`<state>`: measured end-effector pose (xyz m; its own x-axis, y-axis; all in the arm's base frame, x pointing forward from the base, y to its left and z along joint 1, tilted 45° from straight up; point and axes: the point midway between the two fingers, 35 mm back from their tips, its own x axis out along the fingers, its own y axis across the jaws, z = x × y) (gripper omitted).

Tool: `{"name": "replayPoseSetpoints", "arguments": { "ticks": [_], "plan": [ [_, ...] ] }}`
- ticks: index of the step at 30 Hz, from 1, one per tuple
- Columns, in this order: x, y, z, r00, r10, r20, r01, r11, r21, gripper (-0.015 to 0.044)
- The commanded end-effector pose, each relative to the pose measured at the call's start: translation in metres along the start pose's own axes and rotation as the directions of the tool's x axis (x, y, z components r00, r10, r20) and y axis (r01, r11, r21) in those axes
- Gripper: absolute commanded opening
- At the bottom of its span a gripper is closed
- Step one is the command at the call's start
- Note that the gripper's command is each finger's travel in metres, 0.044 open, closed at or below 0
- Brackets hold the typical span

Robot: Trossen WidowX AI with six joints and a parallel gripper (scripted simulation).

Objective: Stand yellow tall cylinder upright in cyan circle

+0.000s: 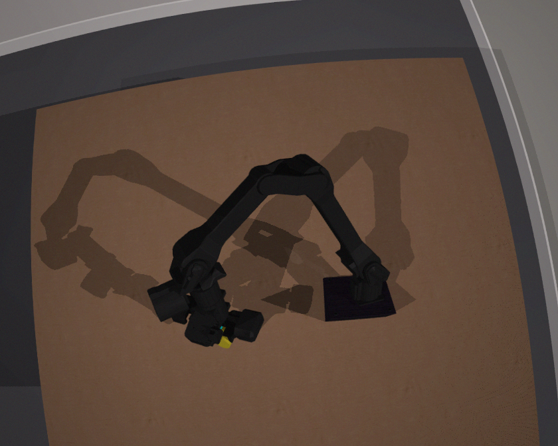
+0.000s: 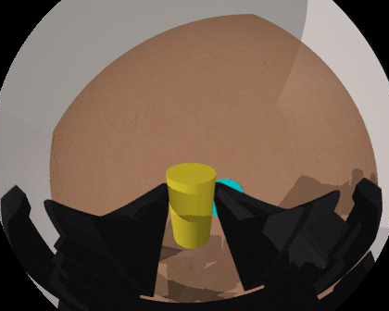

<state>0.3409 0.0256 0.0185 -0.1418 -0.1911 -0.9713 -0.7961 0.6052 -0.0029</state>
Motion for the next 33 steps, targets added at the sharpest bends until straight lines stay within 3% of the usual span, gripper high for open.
{"name": "replayPoseSetpoints", "arguments": {
  "ticks": [1, 33],
  "plan": [
    [-0.0010, 0.0007, 0.0012, 0.999, 0.009, 0.039, -0.008, 1.000, -0.007, 0.0105],
    [-0.0008, -0.0013, 0.0000, 0.961, 0.044, 0.274, -0.035, 0.999, -0.036, 0.0105]
  ]
}}
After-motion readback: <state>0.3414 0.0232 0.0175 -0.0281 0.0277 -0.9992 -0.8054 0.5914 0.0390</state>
